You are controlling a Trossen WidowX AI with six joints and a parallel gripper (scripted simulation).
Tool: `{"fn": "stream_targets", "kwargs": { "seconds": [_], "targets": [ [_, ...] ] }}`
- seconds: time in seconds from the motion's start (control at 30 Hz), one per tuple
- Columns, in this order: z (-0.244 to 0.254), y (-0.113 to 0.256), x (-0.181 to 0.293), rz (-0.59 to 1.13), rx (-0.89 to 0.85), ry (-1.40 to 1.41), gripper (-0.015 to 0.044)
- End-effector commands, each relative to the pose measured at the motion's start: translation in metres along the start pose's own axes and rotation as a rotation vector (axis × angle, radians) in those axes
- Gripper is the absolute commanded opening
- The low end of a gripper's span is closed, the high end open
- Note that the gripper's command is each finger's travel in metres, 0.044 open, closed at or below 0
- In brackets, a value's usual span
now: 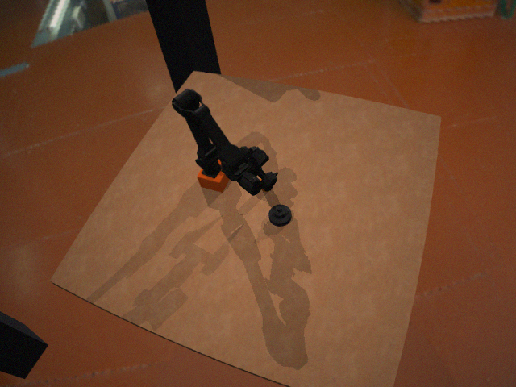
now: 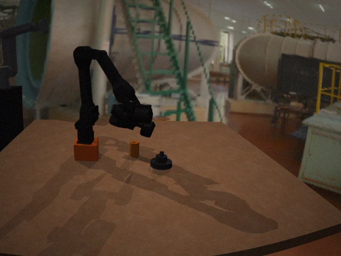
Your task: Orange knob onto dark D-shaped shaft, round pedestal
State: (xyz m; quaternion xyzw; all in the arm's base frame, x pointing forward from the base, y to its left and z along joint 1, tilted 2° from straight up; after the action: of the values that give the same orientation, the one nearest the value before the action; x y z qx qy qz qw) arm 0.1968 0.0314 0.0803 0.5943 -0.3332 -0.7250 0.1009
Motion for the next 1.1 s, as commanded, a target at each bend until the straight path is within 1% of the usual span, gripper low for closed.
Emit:
{"fn": "stream_targets", "kwargs": {
  "seconds": [0.0,0.13,0.27,0.33,0.63,0.7,1.0,1.07],
  "targets": [
    [-0.001,-0.003,-0.011,0.231,-0.047,-0.029,0.0440],
    [0.000,-0.002,-0.027,0.554,-0.040,-0.046,0.0440],
    [0.003,0.007,-0.051,0.845,0.068,-0.010,0.0440],
    [0.004,0.012,-0.061,0.925,0.124,0.013,0.0440],
    [0.004,0.013,-0.062,0.934,0.131,0.016,0.0440],
    [0.004,0.013,-0.062,0.930,0.160,-0.040,0.0440],
    [0.004,0.012,-0.061,0.808,0.541,-0.815,0.0440],
    [0.004,0.012,-0.061,0.781,0.595,-0.927,0.0440]
  ]
}}
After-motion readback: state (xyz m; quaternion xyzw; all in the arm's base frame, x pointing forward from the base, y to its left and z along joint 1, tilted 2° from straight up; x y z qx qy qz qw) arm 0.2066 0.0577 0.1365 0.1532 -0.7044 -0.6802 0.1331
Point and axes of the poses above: the point midway between the two fingers, 35 mm back from their tips, its own y axis back along the fingers, its own z axis across the jaws, x = y × z, the point moved 4 cm from there along y, back along the fingers, and after that the axes turned 3 degrees about y, right-handed, at the moved point
